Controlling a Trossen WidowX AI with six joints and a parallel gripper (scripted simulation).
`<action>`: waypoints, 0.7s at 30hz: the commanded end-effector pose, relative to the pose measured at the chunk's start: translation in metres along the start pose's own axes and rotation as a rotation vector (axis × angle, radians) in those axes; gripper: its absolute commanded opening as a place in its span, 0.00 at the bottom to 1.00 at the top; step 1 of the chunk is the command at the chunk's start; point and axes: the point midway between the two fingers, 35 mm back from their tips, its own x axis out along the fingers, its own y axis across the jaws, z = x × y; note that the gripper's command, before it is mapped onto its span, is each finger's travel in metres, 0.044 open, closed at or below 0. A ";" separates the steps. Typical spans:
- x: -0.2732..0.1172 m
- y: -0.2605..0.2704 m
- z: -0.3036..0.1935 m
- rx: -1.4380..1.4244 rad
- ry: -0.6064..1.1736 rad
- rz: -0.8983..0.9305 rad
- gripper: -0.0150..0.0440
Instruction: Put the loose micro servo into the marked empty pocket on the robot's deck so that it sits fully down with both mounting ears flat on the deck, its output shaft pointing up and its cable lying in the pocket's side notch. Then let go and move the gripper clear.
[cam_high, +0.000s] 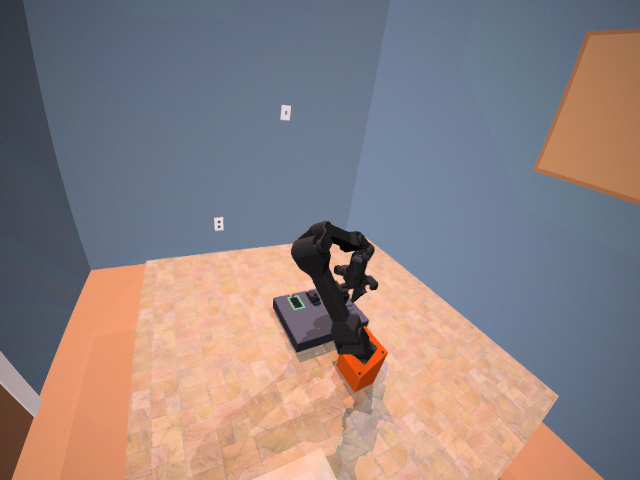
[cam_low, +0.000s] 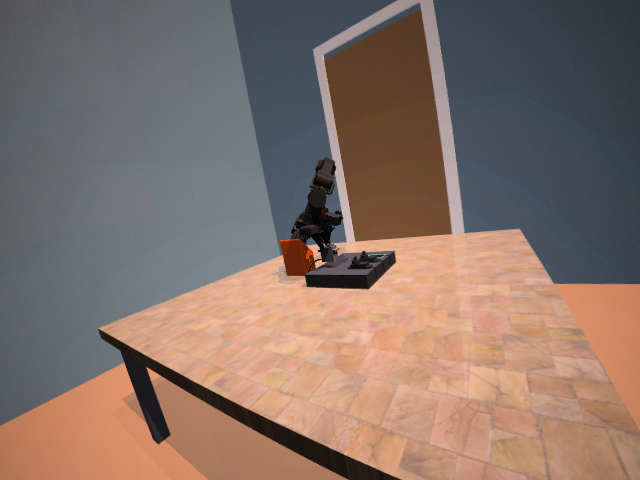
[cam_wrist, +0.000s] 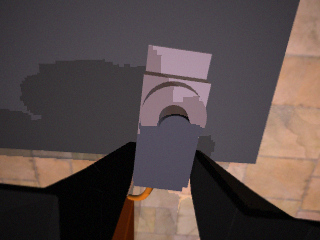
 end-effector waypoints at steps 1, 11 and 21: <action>-0.004 0.001 -0.002 -0.008 -0.005 -0.010 0.25; -0.004 0.001 0.020 -0.009 -0.006 -0.010 0.25; -0.004 0.003 0.043 -0.010 -0.007 -0.009 0.25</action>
